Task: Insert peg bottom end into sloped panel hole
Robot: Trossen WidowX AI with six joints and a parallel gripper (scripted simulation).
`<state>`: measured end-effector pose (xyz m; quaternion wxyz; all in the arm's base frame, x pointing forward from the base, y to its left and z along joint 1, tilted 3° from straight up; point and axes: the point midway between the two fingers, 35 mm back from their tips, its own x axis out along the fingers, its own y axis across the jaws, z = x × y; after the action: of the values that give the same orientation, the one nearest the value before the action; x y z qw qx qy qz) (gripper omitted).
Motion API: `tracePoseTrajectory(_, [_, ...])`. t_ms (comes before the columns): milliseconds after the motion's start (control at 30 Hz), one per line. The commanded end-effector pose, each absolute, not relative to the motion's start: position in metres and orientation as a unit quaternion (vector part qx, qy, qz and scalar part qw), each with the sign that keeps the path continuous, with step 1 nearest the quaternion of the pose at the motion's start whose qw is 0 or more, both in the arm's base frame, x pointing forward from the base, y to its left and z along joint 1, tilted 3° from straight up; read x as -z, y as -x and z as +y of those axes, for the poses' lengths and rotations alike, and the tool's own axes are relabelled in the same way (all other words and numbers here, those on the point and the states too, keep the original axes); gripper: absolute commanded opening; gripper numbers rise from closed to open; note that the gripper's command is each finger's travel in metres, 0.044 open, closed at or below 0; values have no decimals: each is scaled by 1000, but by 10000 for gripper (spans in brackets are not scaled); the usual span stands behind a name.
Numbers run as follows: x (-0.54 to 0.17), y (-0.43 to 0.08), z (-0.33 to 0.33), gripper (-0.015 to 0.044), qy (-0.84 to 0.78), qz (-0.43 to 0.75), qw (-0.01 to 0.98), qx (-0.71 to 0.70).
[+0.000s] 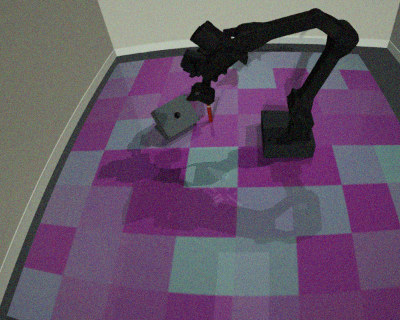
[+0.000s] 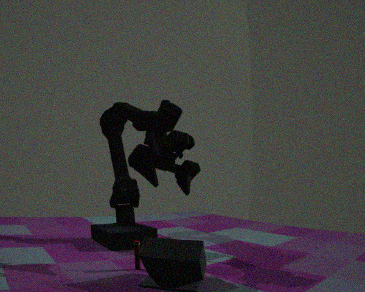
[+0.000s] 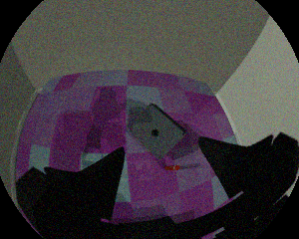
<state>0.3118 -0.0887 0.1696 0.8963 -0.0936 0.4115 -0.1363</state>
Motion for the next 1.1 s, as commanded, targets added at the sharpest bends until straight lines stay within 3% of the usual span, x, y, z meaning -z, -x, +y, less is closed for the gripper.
tracePoseTrajectory(0, [-161,-312,-96,440,95,444,882,130])
tracePoseTrajectory(1067, [-101,-298,-151,440,41,641,762,80])
